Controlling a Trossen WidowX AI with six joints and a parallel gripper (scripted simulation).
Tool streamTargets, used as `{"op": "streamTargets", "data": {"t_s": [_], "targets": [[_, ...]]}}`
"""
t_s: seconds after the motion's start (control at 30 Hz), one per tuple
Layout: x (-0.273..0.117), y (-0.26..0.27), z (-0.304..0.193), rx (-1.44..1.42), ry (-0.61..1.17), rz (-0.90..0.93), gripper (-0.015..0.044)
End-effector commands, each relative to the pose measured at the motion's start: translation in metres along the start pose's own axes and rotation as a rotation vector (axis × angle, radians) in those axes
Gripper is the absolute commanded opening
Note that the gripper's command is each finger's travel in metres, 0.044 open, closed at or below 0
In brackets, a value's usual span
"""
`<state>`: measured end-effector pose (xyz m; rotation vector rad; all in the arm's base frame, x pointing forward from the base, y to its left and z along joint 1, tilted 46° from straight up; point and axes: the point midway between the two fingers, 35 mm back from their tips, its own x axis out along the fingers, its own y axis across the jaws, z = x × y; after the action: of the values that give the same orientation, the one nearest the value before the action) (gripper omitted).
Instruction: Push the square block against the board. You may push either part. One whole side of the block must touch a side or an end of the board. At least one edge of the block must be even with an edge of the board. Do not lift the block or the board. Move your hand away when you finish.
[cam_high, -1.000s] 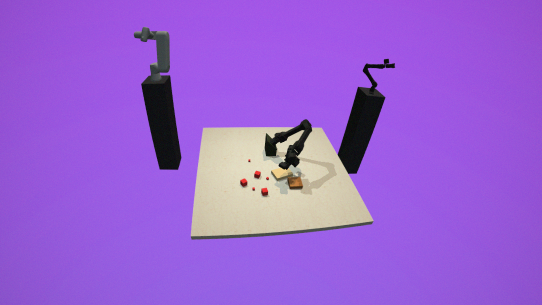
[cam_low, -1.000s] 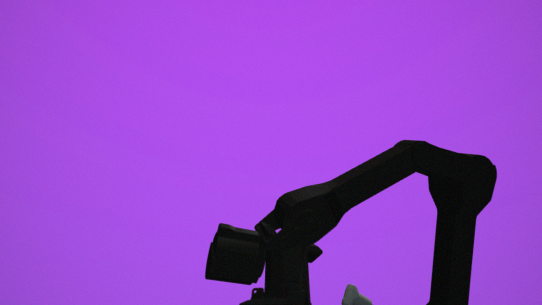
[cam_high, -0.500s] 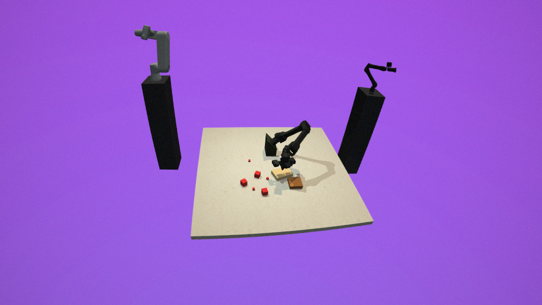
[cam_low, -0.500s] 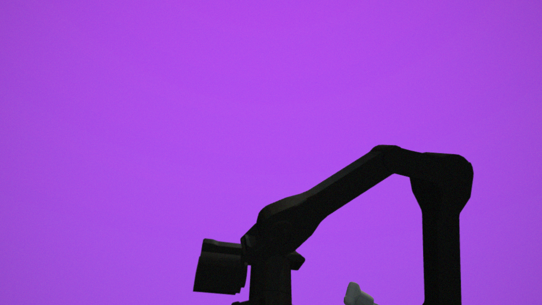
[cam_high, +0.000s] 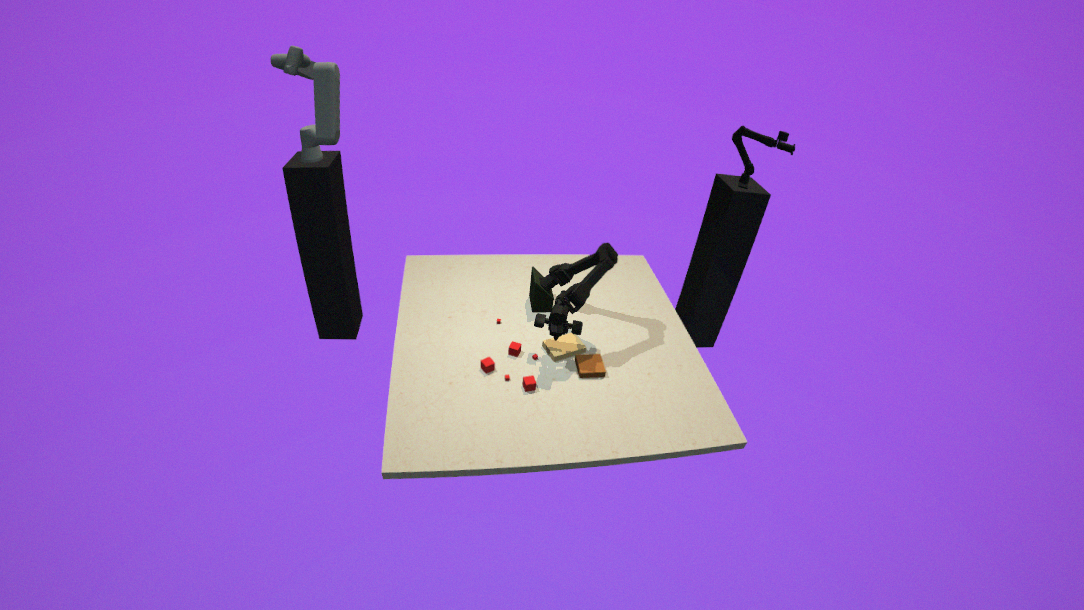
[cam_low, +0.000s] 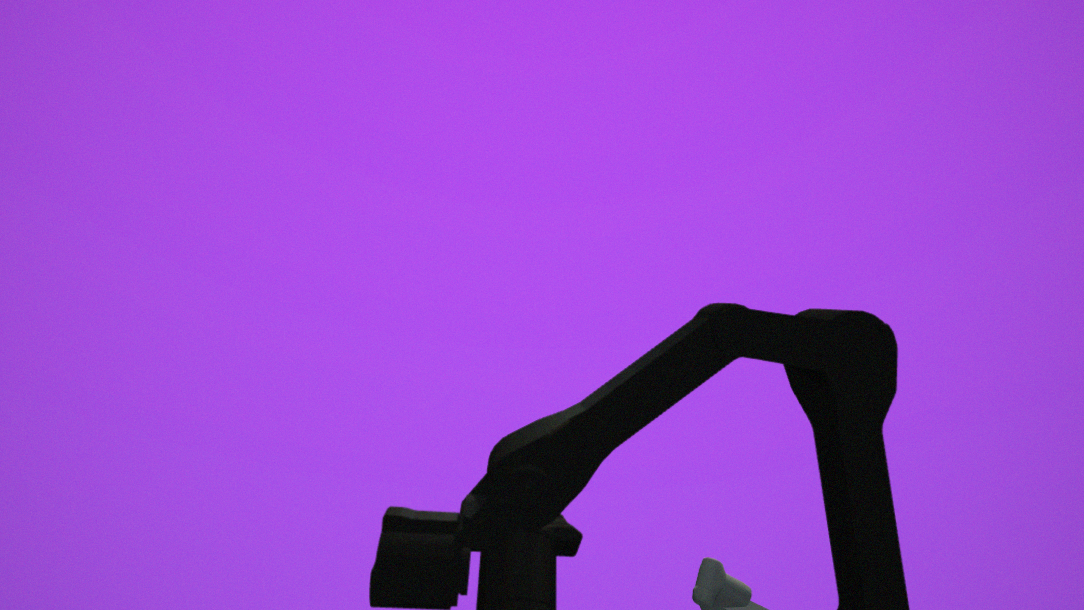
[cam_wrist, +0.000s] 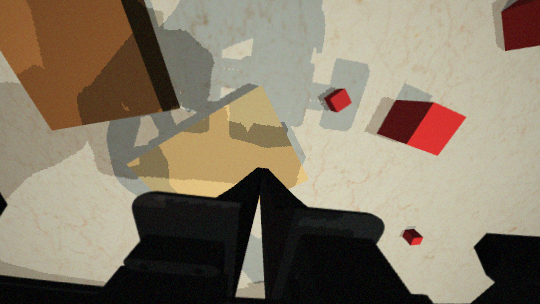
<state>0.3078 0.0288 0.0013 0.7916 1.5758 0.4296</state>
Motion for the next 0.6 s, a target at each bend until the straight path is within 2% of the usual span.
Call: {"op": "streamTargets", "data": {"t_s": [0.0, 0.57], "targets": [[0.000, -0.011, 0.004, 0.134, -0.003, -0.003, 0.0000], [0.002, -0.053, 0.008, 0.719, 0.007, 0.014, 0.0000]]}}
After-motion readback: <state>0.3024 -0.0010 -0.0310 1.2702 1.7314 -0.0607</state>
